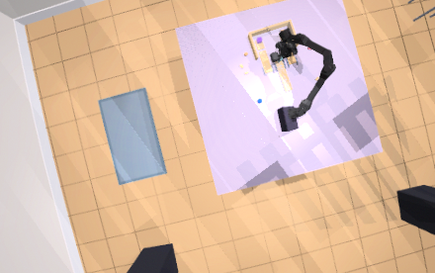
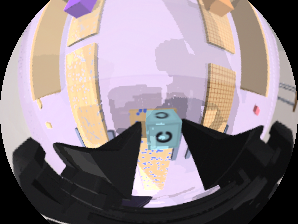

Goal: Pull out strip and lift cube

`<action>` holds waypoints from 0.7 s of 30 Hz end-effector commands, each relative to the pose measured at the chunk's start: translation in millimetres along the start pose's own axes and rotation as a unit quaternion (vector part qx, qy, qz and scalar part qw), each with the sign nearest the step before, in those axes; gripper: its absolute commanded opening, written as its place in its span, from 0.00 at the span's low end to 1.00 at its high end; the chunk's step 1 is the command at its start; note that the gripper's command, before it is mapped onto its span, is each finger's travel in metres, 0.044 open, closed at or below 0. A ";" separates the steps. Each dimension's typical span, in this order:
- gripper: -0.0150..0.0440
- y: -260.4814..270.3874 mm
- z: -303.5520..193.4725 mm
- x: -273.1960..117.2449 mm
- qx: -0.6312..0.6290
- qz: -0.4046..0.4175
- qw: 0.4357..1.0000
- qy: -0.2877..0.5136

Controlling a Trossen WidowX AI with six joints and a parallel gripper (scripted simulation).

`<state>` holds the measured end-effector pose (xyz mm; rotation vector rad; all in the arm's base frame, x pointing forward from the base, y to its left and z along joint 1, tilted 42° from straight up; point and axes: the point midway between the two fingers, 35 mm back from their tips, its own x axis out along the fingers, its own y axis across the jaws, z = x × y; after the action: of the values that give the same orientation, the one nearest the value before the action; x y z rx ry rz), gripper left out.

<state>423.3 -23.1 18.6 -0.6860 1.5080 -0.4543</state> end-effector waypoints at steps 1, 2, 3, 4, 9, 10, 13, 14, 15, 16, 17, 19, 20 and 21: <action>0.50 0.1 0.2 -0.5 0.000 0.000 1.000 0.000; 0.49 0.1 0.2 -0.5 0.000 0.000 1.000 0.000; 0.48 0.1 0.2 -0.5 0.000 0.000 1.000 0.000; 0.47 0.1 0.2 -0.5 0.000 0.000 1.000 0.000; 0.38 0.1 0.2 -0.5 0.000 0.000 1.000 0.000; 0.33 0.1 0.2 -0.5 0.000 0.000 1.000 0.000; 0.25 1.8 -5.4 -5.5 -0.001 0.000 1.000 0.000; 0.25 3.0 -9.4 -8.9 -0.001 0.000 1.000 0.000; 0.25 4.2 -13.4 -12.3 -0.001 0.000 1.000 0.000; 0.25 5.3 -17.5 -15.6 -0.002 0.000 1.000 0.000; 0.25 6.4 -21.6 -18.8 -0.002 0.000 1.000 0.000; 0.25 8.4 -30.1 -24.9 -0.003 0.000 1.000 0.000; 0.25 9.4 -34.4 -27.9 -0.003 0.000 1.000 0.001; 0.25 10.4 -38.7 -30.8 -0.004 0.000 1.000 0.001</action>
<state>395.8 -9.1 28.1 -0.6958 1.5191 -0.4566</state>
